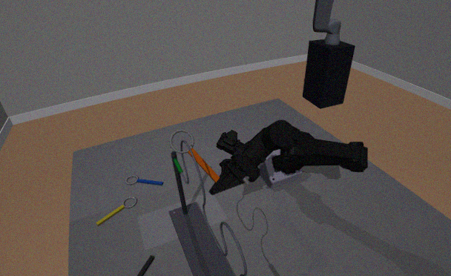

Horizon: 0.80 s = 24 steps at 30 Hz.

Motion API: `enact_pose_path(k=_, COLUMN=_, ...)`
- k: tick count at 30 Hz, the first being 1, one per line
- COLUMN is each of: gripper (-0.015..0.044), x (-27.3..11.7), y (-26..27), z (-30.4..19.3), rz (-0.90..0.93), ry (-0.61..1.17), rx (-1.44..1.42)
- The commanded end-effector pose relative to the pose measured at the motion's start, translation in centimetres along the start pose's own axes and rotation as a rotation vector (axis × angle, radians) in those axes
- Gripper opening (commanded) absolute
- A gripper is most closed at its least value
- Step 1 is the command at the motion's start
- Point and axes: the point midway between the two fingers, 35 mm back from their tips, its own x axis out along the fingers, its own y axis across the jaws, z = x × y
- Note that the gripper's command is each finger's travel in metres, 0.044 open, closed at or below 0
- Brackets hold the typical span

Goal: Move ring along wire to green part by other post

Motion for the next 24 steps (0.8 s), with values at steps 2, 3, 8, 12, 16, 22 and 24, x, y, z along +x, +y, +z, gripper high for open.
enact_pose_path(k=2, gripper=-0.015, x=0.0, y=0.1, z=0.0, rz=0.024, ry=0.011, rx=0.064)
enact_pose_path(k=3, gripper=-0.015, x=-0.1, y=0.2, z=0.0, rz=0.029, ry=0.012, rx=0.076)
enact_pose_path(k=8, gripper=-0.015, x=-0.1, y=0.4, z=0.0, rz=0.055, ry=0.019, rx=0.136)
enact_pose_path(k=12, gripper=-0.015, x=-0.1, y=0.7, z=0.0, rz=0.077, ry=0.025, rx=0.184)
enact_pose_path(k=16, gripper=-0.015, x=-0.2, y=0.9, z=0.1, rz=0.098, ry=0.031, rx=0.232)
enact_pose_path(k=22, gripper=-0.015, x=-0.3, y=1.2, z=0.2, rz=0.13, ry=0.039, rx=0.304)
enact_pose_path(k=24, gripper=-0.015, x=-0.3, y=1.3, z=0.2, rz=0.14, ry=0.042, rx=0.328)
